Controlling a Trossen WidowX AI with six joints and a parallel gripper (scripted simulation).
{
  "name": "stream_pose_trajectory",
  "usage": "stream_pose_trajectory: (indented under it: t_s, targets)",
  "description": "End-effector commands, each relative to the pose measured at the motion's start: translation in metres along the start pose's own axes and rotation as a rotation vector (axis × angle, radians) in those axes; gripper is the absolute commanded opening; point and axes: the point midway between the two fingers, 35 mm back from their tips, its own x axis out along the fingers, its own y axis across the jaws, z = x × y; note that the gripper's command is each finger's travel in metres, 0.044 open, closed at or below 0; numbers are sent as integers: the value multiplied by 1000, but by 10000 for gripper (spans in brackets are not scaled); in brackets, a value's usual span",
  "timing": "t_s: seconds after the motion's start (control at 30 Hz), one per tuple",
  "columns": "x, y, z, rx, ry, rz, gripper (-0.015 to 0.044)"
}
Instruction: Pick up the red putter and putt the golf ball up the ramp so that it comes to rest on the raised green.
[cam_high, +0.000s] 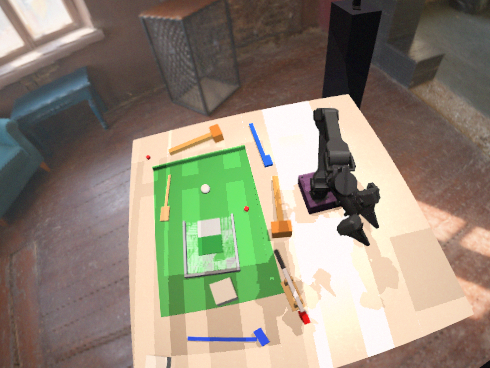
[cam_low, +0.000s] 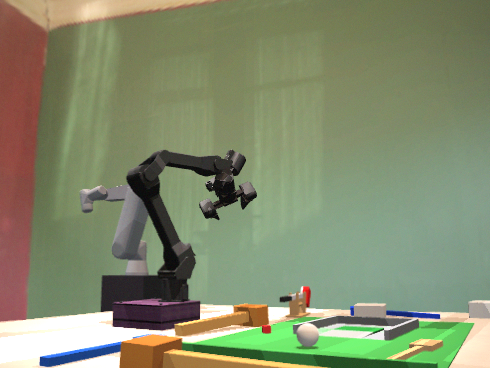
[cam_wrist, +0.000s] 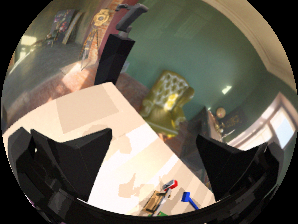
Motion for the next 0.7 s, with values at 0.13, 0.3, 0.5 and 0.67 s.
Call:
stream_pose_trajectory:
  t_s: [0.13, 0.3, 0.5, 0.67]
  targets:
    - [8, -46, -107, 212, 317, -77, 440]
    - [-3, -59, -190, 358, 537, -75, 440]
    - [-34, -54, -282, 554, 764, -41, 440]
    - [-57, -40, -329, 675, 876, -3, 440]
